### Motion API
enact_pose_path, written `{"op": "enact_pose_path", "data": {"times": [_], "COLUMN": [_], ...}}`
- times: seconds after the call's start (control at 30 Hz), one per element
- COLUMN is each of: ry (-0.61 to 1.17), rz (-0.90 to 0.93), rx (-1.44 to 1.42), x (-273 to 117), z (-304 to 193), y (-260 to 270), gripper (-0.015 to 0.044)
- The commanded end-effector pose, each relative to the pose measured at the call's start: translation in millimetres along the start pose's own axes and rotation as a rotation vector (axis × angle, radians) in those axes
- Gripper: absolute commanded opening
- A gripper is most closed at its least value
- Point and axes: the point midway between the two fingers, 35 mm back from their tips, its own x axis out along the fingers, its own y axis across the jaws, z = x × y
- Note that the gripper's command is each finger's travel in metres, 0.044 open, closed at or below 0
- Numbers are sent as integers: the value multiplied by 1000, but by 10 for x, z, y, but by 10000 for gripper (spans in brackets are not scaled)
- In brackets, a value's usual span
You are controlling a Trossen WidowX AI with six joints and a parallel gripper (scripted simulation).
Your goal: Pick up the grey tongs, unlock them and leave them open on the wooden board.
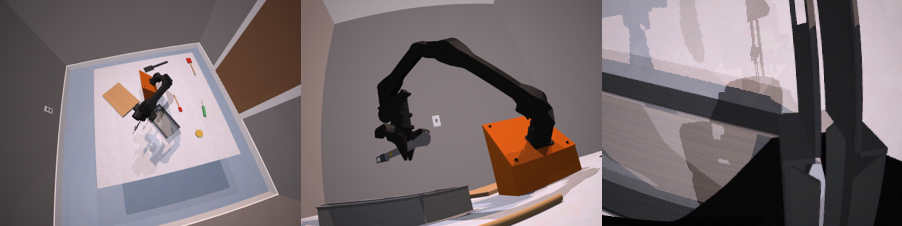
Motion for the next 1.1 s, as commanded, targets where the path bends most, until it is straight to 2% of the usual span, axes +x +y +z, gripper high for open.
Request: {"op": "enact_pose_path", "data": {"times": [0.0, 1.07], "ry": [-11, -10], "rz": [-4, 1], "rx": [162, 1382], "x": [-27, -12], "z": [50, 227], "y": [-91, -665], "gripper": [-150, -150]}}
